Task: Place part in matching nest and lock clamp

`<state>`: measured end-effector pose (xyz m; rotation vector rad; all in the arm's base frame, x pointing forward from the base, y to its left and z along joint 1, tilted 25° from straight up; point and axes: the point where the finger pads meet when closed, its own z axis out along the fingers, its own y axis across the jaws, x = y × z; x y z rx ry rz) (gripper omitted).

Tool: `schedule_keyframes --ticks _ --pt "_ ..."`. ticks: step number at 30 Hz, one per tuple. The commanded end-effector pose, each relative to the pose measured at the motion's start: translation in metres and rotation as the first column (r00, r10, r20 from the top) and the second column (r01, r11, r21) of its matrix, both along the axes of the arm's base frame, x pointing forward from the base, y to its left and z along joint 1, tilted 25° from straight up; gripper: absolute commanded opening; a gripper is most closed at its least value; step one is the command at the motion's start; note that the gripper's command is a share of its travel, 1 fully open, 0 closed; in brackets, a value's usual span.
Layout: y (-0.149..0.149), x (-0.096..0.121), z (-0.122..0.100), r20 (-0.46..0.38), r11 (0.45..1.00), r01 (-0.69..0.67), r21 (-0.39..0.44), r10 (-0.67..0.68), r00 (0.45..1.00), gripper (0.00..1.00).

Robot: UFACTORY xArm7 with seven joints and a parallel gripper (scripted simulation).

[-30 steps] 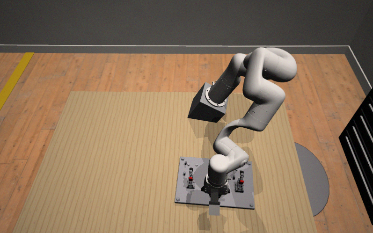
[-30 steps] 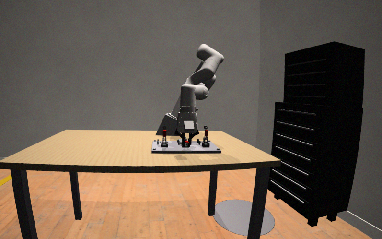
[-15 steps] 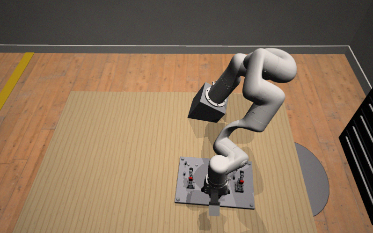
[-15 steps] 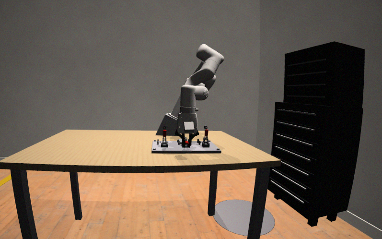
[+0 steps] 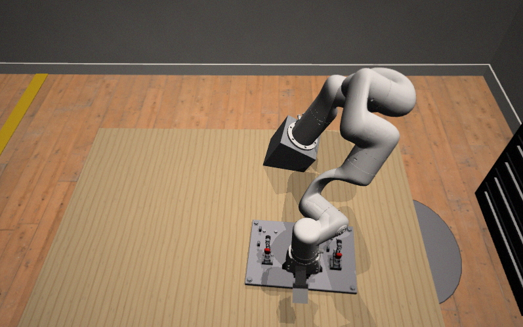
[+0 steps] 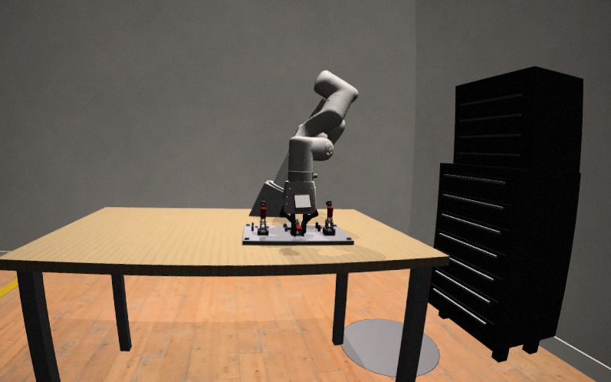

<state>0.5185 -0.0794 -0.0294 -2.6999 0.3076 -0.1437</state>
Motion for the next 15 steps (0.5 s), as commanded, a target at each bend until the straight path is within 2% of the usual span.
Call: schedule_keyframes --ticks 1,5,6,15 --pt "-0.0016 0.0010 0.0014 0.003 1.000 0.002 -0.002 -0.002 1.000 0.00" --pt "-0.0016 0.0010 0.0014 0.003 1.000 0.002 -0.002 -0.002 1.000 0.00" --pt "-0.0016 0.0010 0.0014 0.003 1.000 0.002 -0.002 -0.002 1.000 0.47" --pt "-0.0016 0.0010 0.0014 0.003 1.000 0.002 -0.002 -0.002 1.000 0.47"
